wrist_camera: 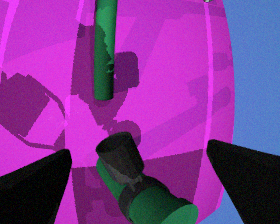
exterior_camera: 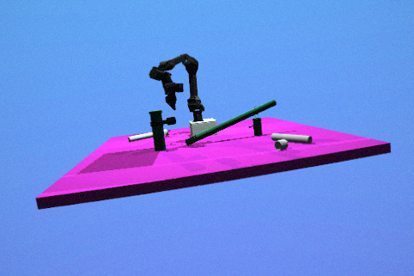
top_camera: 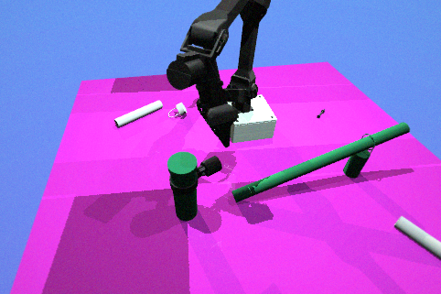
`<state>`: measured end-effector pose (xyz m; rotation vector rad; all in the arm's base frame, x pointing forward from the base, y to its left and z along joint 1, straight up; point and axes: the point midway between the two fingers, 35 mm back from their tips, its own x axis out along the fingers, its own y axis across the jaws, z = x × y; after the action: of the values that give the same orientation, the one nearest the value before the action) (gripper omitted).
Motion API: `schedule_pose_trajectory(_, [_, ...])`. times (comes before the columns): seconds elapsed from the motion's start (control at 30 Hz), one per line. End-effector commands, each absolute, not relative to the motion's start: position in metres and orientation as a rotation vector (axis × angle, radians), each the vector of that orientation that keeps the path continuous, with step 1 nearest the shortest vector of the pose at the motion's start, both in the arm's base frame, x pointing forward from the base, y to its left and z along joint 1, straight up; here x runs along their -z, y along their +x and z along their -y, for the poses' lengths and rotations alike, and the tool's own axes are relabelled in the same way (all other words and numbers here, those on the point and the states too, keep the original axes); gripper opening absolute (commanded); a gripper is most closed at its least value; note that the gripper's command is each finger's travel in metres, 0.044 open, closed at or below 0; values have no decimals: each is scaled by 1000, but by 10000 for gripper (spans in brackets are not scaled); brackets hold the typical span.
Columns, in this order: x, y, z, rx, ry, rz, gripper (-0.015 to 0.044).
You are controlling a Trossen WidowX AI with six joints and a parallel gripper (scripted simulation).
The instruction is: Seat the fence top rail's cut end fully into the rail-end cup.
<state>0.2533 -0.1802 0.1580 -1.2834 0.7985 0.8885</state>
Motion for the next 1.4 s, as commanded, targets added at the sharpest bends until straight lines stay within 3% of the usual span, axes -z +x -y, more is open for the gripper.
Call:
schedule_pose_trajectory(0.0, [-162,243,206,-1015,-1572,-621,440])
schedule_pose_trajectory(1.37, [-98,257,205,-1015,-1572,-621,440])
